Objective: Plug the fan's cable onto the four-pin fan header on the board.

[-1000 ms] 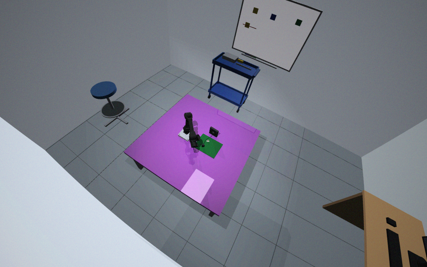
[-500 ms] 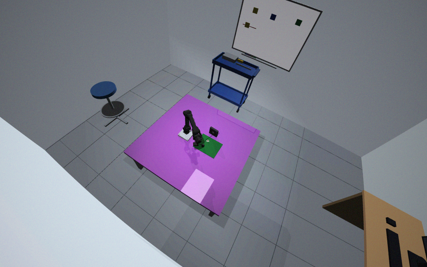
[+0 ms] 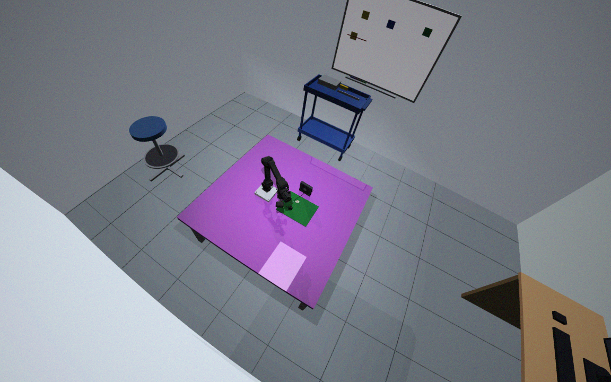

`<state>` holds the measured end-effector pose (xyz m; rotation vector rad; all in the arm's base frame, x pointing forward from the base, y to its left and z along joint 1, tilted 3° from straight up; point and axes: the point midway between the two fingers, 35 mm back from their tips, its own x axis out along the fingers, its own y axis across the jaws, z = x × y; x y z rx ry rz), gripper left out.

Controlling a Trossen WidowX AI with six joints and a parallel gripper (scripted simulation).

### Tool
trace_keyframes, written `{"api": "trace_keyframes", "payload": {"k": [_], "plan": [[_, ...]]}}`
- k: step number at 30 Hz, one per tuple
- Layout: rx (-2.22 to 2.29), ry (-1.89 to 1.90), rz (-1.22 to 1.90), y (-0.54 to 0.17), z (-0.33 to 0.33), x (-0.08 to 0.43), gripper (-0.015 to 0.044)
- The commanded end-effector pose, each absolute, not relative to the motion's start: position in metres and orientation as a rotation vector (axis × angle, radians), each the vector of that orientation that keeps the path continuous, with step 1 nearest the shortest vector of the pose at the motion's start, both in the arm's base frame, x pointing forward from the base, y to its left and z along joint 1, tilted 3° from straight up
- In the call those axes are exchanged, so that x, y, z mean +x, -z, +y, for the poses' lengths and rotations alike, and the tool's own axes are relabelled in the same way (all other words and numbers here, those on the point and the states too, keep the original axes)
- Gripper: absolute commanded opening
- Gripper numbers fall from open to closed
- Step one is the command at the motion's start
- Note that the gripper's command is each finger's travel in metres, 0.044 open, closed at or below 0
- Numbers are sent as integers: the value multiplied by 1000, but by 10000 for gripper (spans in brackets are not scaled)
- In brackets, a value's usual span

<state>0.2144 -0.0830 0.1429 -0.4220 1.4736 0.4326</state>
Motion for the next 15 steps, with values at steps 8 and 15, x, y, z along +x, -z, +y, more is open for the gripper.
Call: {"api": "trace_keyframes", "payload": {"k": [8,15], "plan": [[283,255,1495,-161,-67,240,440],[714,669,1395,-171,-55,254,440]]}}
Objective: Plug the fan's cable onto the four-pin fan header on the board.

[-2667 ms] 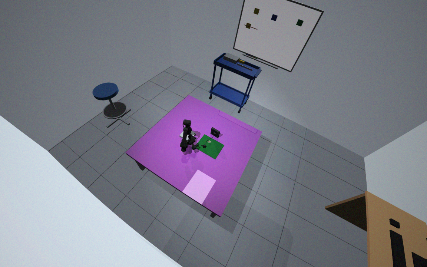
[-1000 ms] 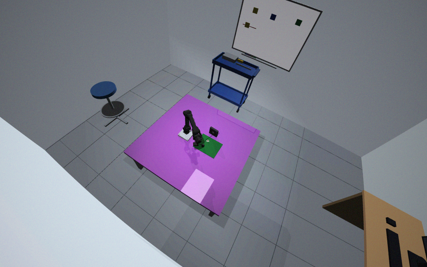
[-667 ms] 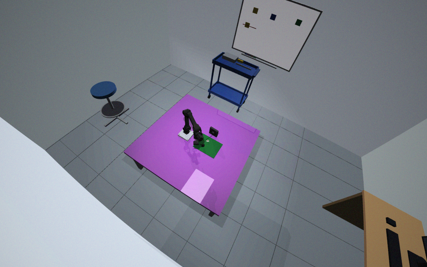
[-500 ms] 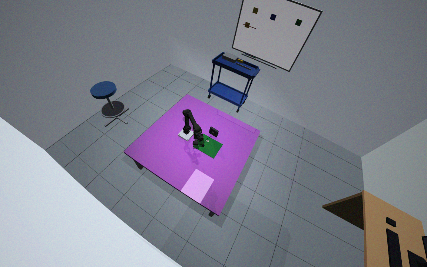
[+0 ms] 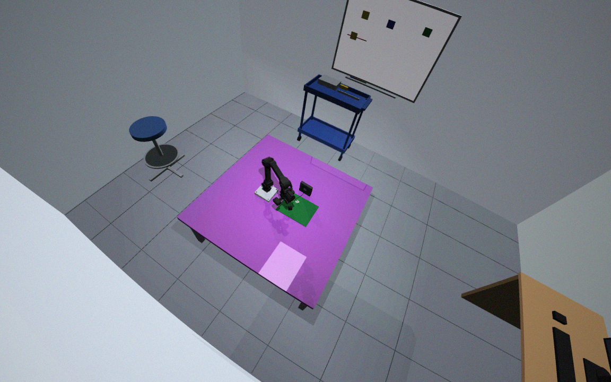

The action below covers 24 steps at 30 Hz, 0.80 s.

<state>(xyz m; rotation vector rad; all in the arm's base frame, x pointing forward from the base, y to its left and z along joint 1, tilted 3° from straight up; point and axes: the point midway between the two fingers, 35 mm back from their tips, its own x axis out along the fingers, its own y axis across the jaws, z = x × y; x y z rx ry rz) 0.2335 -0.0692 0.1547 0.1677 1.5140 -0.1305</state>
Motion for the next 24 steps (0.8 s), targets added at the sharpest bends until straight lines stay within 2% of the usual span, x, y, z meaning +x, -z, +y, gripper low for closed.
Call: {"api": "trace_keyframes", "payload": {"k": [1,24], "plan": [[749,702,1382,-173,-53,257,440],[1612,1498,868,-191,-24,282,440]]}}
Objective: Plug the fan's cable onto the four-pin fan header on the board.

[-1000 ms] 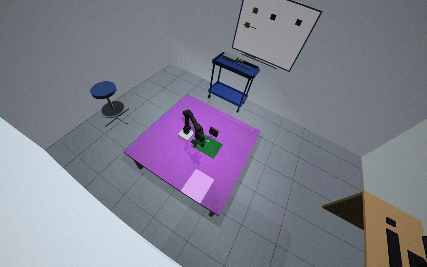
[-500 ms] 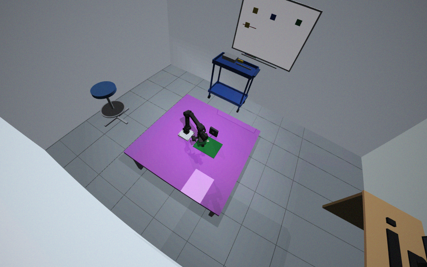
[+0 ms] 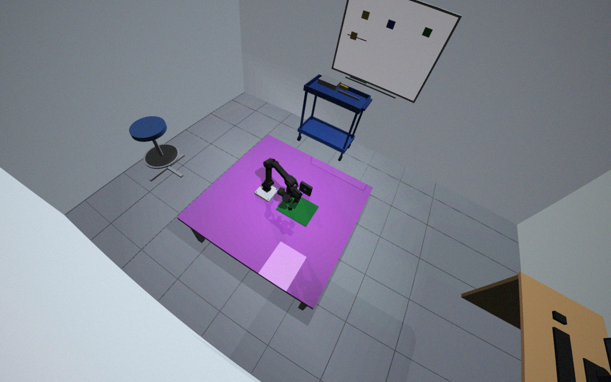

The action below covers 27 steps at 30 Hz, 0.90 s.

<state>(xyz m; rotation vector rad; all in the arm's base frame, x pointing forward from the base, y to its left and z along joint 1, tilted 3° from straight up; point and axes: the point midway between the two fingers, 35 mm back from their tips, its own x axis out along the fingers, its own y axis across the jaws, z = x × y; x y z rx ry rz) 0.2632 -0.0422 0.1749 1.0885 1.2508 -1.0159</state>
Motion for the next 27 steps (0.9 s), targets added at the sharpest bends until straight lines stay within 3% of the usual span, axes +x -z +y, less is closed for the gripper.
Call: {"api": "trace_keyframes", "payload": {"k": [1,6,27], "plan": [[1648,1530,836,-192,-23,283,440],[1803,1668,685,-194,-19,286,440],[1805,1669,684,-174,-19,291,440]]}}
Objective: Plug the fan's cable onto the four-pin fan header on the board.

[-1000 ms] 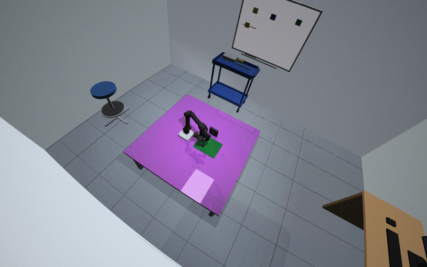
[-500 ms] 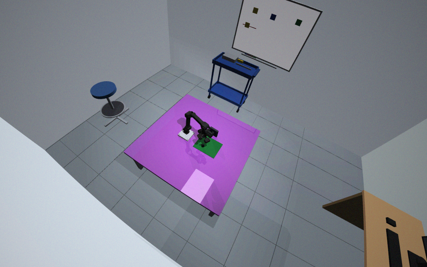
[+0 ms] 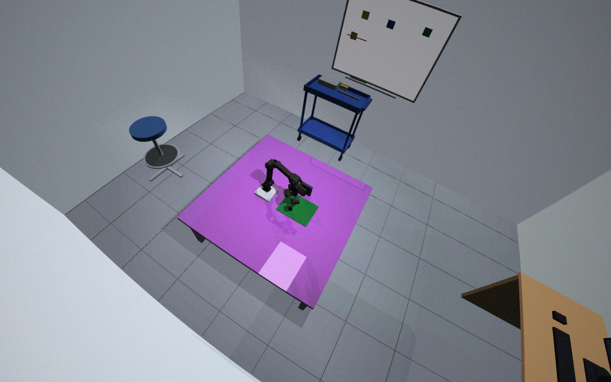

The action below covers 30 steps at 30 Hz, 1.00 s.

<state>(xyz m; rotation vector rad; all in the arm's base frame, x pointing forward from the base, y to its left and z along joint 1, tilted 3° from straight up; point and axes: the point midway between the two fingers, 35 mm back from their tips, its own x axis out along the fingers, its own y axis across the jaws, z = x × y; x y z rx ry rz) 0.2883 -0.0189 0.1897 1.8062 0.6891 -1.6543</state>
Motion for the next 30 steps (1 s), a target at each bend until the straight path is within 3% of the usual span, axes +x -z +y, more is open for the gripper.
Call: {"api": "trace_keyframes", "payload": {"k": [1,7,30], "plan": [[1805,1669,684,-165,-20,292,440],[1804,1669,684,-97,-21,294,440],[1804,1669,684,-70,-21,297,440]]}}
